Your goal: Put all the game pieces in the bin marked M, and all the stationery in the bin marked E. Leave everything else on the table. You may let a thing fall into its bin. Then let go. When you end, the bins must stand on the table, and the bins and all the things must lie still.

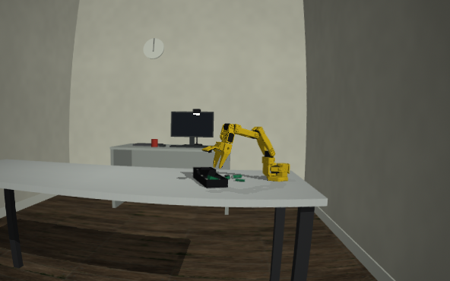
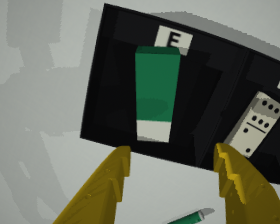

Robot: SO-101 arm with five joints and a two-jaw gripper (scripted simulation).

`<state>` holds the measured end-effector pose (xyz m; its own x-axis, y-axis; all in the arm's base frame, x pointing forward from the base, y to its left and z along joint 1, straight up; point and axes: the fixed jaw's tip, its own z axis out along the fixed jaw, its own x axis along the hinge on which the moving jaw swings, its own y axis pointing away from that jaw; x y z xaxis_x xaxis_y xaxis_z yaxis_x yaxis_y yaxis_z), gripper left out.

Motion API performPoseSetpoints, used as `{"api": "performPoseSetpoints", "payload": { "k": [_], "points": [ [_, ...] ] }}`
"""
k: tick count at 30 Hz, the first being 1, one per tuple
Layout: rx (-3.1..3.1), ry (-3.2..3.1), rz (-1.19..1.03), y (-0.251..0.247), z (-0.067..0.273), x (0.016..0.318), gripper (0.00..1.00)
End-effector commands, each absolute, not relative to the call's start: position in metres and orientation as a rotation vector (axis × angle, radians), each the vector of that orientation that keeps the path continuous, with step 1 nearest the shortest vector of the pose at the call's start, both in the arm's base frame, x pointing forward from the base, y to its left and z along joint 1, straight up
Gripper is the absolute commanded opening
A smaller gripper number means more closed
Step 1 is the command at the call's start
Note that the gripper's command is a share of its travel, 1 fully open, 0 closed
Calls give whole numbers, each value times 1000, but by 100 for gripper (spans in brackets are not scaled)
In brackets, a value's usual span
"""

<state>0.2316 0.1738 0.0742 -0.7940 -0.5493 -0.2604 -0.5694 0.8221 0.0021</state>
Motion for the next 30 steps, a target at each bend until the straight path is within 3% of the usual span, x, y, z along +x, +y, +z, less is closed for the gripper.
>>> {"api": "performPoseSetpoints", "payload": {
  "k": [1,17,24,30],
  "points": [
    [-833,2680,158,179,95,234,22],
    [-804,2690,151,172,99,236,22],
    [-662,2732,119,134,113,236,22],
    [-376,2800,56,65,130,216,22]
  ]
}}
